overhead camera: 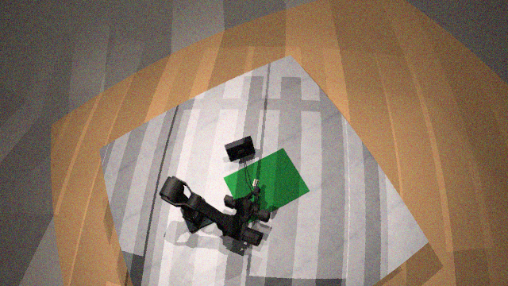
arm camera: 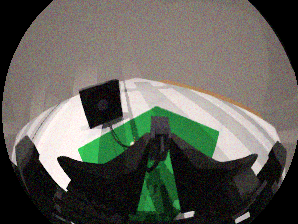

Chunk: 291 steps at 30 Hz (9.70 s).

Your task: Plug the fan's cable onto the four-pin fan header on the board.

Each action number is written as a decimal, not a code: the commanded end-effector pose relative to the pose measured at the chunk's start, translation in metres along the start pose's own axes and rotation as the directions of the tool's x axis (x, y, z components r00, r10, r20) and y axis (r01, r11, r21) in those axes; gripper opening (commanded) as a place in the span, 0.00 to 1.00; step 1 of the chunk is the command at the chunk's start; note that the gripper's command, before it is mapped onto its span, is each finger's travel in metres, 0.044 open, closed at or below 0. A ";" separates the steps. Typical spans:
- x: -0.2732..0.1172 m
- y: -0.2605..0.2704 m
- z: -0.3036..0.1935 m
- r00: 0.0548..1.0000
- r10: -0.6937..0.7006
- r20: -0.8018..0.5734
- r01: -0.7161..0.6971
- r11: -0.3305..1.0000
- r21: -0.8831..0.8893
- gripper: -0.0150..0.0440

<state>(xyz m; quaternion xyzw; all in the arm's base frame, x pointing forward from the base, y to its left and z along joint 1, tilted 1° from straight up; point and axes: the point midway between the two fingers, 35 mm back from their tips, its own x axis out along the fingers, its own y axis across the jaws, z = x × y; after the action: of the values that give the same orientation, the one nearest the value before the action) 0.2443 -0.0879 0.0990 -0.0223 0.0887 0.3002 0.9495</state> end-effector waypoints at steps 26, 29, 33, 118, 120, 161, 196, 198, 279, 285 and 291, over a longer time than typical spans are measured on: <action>0.004 0.001 -0.023 1.000 0.001 0.003 -0.001 1.000 -0.001 0.25; 0.005 0.001 -0.025 1.000 0.001 0.003 -0.001 1.000 -0.001 0.25; 0.005 0.000 -0.028 1.000 0.001 0.003 -0.001 1.000 -0.001 0.25; 0.013 -0.001 -0.069 1.000 -0.001 0.000 0.001 1.000 -0.013 0.25; 0.013 -0.001 -0.069 1.000 -0.001 0.000 0.001 1.000 -0.013 0.25; 0.013 -0.001 -0.069 1.000 -0.001 0.000 0.001 1.000 -0.015 0.49; -0.038 -0.006 -0.069 0.996 -0.032 -0.085 0.032 0.999 -0.005 0.49; -0.042 -0.005 -0.067 0.996 -0.030 -0.085 0.030 1.000 -0.004 0.49; -0.062 0.014 0.006 0.336 0.223 -0.915 -0.121 0.974 0.192 1.00; -0.061 0.007 0.020 0.267 0.113 -0.957 -0.035 0.994 0.108 1.00; -0.060 0.001 0.036 0.213 -0.005 -0.977 0.054 0.999 0.007 1.00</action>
<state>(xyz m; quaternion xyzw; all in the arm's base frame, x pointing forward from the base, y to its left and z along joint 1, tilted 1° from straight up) 0.1947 -0.1142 0.1323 -0.1704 0.6637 0.2472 0.6851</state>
